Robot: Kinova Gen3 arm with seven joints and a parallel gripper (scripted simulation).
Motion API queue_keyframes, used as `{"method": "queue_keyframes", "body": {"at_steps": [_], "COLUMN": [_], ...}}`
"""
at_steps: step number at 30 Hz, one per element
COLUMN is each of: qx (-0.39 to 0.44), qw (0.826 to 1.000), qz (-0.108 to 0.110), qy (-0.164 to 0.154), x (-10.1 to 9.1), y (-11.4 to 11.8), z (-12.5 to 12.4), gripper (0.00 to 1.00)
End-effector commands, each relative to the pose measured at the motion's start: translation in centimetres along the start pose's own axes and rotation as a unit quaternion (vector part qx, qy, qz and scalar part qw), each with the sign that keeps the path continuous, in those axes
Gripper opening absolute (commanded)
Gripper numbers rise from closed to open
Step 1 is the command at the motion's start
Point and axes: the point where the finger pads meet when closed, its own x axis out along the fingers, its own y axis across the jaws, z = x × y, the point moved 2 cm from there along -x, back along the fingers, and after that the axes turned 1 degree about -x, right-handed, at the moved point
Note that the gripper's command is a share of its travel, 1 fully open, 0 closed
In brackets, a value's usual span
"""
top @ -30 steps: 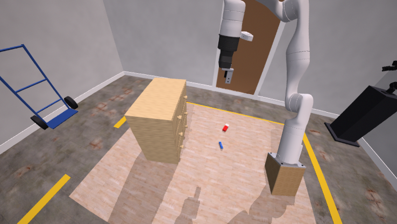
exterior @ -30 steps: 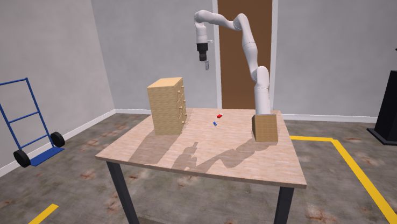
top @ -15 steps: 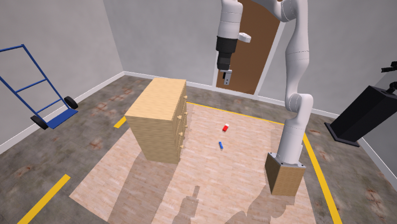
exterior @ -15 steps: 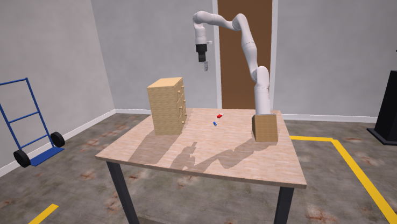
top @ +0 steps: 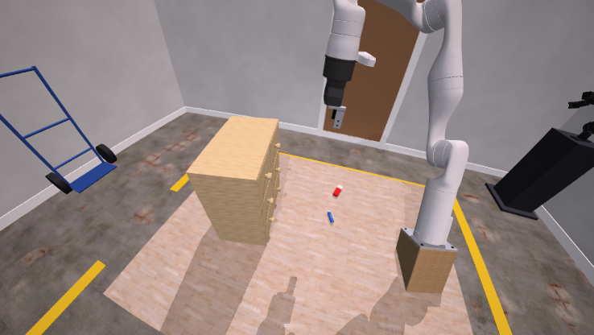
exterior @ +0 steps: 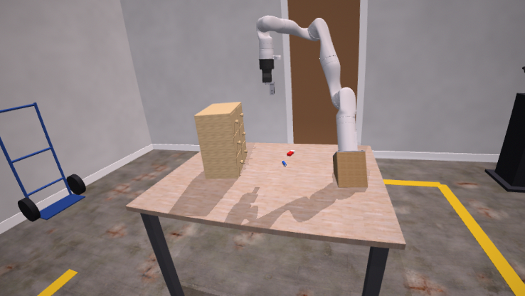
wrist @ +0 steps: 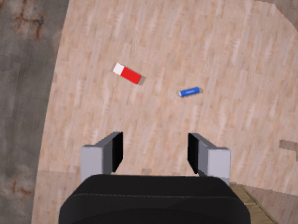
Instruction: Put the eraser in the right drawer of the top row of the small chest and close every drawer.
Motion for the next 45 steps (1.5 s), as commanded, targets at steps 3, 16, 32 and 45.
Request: {"method": "queue_keyframes", "body": {"at_steps": [3,16,32,45], "qx": [0.000,0.000,0.000,0.000], "qw": [1.000,0.999,0.991,0.979], "qz": [0.000,-0.001,-0.002,-0.003], "qy": [-0.009,-0.054,-0.131,-0.203], "x": [0.1,1.2,3.0,4.8], "y": [-0.1,-0.1,-0.1,-0.1], "z": [0.0,0.5,1.3,2.2], "gripper": [1.00,1.00,1.00,1.00]}}
